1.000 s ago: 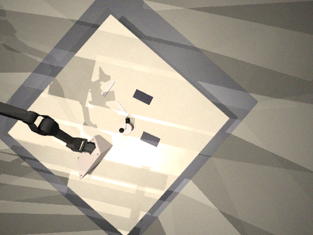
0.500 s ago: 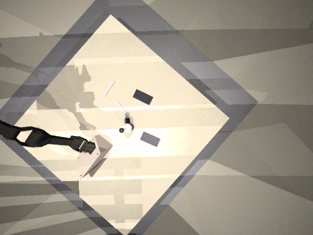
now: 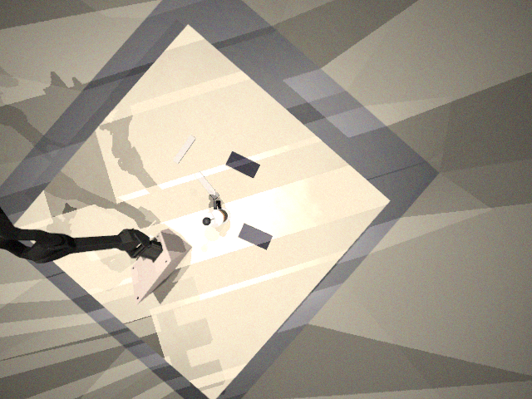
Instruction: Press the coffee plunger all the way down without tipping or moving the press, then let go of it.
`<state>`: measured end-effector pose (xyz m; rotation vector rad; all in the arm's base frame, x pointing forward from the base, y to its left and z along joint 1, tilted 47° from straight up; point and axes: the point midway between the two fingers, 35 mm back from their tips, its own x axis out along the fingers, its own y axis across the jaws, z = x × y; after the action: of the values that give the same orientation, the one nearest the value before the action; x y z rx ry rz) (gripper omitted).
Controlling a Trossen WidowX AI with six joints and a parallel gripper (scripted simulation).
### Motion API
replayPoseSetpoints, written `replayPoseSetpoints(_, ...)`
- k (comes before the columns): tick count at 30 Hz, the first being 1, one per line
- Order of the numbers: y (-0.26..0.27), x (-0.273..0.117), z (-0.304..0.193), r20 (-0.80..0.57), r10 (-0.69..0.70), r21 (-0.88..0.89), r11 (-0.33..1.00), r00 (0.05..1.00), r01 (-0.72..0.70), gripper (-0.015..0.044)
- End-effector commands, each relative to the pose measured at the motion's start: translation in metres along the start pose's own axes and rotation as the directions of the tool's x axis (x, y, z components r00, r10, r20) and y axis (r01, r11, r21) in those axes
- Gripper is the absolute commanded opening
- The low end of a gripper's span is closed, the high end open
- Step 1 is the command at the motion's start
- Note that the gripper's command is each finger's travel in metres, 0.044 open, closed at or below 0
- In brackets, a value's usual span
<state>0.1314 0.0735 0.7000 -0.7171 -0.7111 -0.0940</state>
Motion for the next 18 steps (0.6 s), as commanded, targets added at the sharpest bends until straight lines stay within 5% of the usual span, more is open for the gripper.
replayPoseSetpoints(1, 0.034, 0.010, -0.006, -0.008, 0.016, -0.097, 0.995, 1.000, -0.017, 0.0440)
replayPoseSetpoints(9, 0.107, 0.037, -0.049, -0.058, 0.106, -0.259, 0.959, 0.993, -0.117, 0.0440)
replayPoseSetpoints(18, 0.171, 0.048, -0.162, -0.275, 0.248, -0.334, 0.881, 0.929, -0.334, 0.0440)
